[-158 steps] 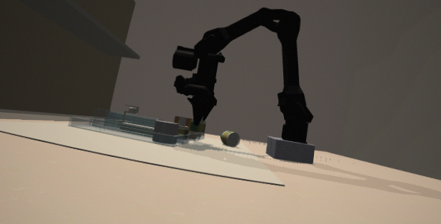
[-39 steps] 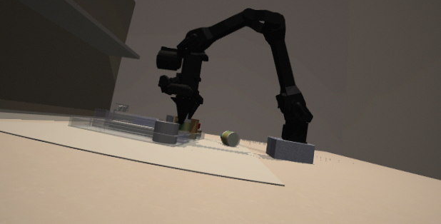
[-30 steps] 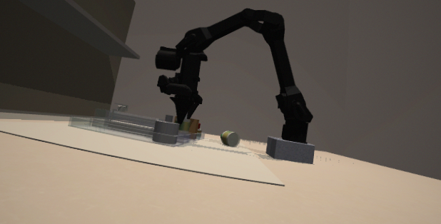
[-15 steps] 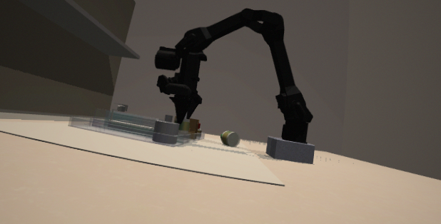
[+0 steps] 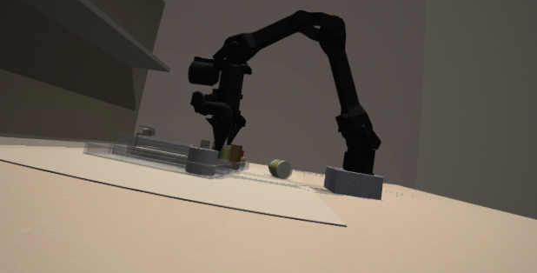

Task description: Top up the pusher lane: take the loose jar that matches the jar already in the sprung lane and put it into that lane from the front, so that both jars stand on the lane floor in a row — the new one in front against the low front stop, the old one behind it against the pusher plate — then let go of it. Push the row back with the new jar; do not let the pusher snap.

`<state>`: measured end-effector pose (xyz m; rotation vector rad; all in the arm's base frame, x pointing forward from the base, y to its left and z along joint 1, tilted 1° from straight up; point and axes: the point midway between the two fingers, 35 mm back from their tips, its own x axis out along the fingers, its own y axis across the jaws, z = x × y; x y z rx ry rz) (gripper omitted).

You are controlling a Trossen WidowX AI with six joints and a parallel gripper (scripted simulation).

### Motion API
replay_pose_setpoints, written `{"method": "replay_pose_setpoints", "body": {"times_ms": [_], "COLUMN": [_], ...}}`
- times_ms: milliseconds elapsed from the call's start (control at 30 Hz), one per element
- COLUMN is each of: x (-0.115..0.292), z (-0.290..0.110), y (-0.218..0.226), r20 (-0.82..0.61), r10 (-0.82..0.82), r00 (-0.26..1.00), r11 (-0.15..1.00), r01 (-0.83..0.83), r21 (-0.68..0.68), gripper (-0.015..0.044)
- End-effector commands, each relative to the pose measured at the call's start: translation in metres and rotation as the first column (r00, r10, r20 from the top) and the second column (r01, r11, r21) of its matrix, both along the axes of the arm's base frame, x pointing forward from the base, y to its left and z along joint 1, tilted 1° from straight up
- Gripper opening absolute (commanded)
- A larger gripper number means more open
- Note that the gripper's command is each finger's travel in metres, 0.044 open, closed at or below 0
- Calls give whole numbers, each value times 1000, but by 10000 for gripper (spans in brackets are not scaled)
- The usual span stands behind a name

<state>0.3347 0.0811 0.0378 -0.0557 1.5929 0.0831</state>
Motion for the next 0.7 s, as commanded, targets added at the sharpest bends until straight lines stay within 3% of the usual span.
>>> {"method": "replay_pose_setpoints", "body": {"times_ms": [0,667], "x": [9,11], "z": [4,4], "y": [1,1], "r20": [30,30], "r10": [1,1], "r00": [1000,1000], "r11": [1000,1000], "r01": [-1,-1], "r21": [4,4], "gripper": [0,0]}}
